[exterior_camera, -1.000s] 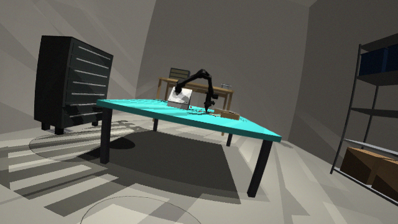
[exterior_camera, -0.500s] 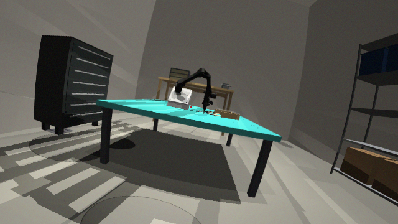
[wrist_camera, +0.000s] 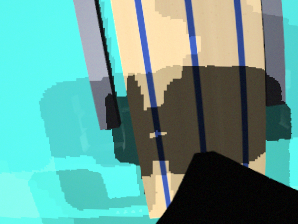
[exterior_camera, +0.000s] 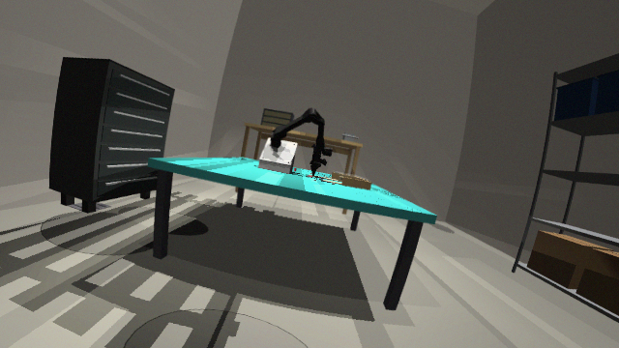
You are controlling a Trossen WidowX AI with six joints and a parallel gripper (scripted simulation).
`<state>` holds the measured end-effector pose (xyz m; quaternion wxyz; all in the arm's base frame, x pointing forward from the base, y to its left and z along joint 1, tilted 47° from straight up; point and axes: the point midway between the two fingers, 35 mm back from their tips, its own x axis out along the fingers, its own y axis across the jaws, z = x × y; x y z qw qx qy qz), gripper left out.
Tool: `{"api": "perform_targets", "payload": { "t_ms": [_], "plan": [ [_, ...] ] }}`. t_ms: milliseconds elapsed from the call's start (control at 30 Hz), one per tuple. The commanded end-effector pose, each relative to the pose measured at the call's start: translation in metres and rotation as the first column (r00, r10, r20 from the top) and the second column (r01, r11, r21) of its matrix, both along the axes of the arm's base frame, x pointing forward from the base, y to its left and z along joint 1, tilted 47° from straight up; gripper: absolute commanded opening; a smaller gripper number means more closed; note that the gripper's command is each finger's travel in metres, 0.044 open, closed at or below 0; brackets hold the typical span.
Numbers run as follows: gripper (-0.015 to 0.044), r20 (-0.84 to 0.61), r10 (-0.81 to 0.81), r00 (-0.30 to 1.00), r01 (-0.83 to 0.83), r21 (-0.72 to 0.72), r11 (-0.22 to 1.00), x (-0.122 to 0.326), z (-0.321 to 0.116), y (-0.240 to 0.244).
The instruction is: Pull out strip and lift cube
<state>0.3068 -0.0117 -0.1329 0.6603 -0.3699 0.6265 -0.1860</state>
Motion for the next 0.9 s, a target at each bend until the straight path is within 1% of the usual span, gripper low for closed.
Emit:
{"api": "perform_targets", "payload": {
  "t_ms": [0,867],
  "plan": [
    [0.0000,-0.020,-0.010,1.000,0.009,-0.007,1.000,-0.014,-0.002,-0.006],
    [0.0000,-0.023,-0.010,1.000,0.009,-0.008,1.000,-0.051,0.001,-0.015]
  ]
}}
